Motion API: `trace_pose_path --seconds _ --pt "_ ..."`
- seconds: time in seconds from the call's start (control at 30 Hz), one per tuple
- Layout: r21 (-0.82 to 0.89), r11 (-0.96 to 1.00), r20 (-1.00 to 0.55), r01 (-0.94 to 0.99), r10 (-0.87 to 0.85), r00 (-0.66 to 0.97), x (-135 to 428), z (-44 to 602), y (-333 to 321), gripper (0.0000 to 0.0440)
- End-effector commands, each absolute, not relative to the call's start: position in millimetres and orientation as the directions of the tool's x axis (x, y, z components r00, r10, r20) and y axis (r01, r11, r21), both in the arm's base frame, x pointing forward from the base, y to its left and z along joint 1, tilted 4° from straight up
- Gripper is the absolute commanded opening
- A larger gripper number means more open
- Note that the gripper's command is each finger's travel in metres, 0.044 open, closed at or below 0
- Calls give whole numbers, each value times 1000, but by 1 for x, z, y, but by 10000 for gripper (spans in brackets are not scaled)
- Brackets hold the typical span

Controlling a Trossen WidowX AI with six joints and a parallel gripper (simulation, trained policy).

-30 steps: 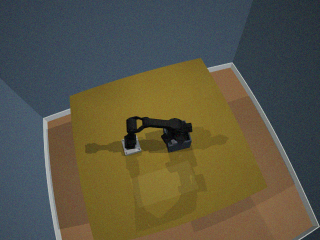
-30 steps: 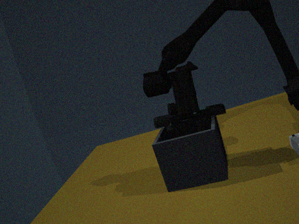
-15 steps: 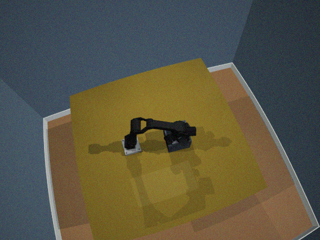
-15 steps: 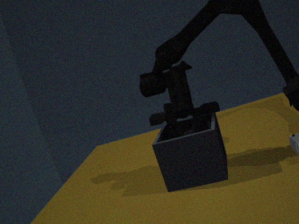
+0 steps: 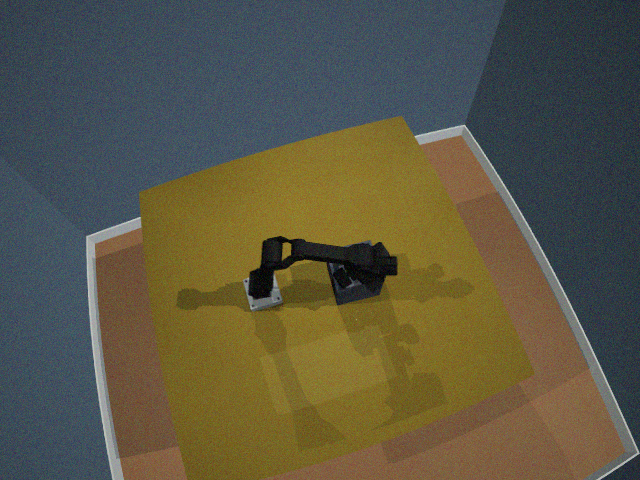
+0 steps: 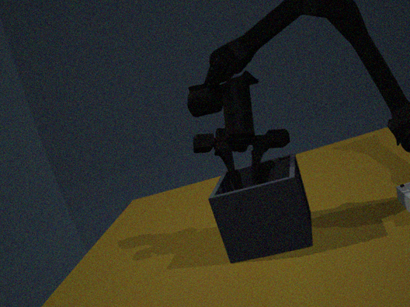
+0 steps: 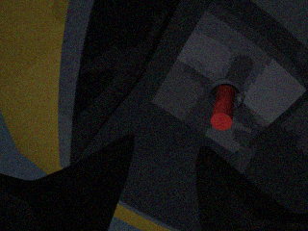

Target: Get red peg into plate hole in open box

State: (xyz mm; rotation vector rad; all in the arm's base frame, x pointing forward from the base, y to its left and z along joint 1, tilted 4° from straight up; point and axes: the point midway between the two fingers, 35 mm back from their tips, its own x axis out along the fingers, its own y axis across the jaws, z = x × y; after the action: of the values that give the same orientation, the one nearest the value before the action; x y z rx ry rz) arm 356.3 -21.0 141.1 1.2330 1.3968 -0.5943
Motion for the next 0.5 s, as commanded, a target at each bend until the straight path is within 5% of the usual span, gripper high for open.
trace_pose_path --seconds 0.0,0.47 --pt "314 323 -912 892 364 189 361 147 -22 162" --pt "389 319 -868 864 441 228 378 152 -28 160"
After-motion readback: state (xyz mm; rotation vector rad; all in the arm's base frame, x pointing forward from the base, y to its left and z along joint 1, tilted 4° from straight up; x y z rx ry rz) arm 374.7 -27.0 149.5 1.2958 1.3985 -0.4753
